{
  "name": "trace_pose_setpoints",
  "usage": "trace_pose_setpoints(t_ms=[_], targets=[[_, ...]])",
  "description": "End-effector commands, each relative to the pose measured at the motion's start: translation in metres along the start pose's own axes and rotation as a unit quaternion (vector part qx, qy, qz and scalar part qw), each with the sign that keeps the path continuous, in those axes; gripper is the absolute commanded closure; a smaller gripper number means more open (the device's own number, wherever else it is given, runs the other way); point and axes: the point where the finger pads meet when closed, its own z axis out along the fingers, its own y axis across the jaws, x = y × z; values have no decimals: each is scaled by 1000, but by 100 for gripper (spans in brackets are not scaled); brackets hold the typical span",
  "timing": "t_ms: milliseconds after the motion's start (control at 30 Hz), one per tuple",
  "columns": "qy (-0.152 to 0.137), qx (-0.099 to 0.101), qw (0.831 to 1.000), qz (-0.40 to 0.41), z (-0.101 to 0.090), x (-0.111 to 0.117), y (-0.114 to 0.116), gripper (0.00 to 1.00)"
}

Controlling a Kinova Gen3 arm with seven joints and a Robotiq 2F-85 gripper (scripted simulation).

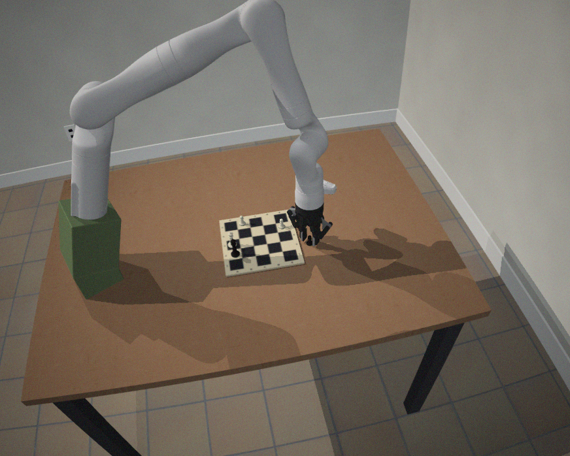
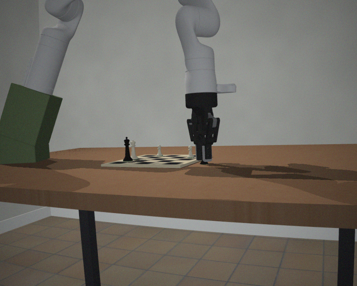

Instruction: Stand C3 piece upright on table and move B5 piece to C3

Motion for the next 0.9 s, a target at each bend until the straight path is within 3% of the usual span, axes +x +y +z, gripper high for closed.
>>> trace_pose_setpoints(t_ms=[0, 267, 500, 867], targets=[[1, -1, 1000, 0, -1, 0, 1, 66], [1, -1, 1000, 0, -3, 0, 1, 66], [1, -1, 1000, 0, -15, 0, 1, 66], [1, -1, 1000, 0, -72, 0, 1, 66]])
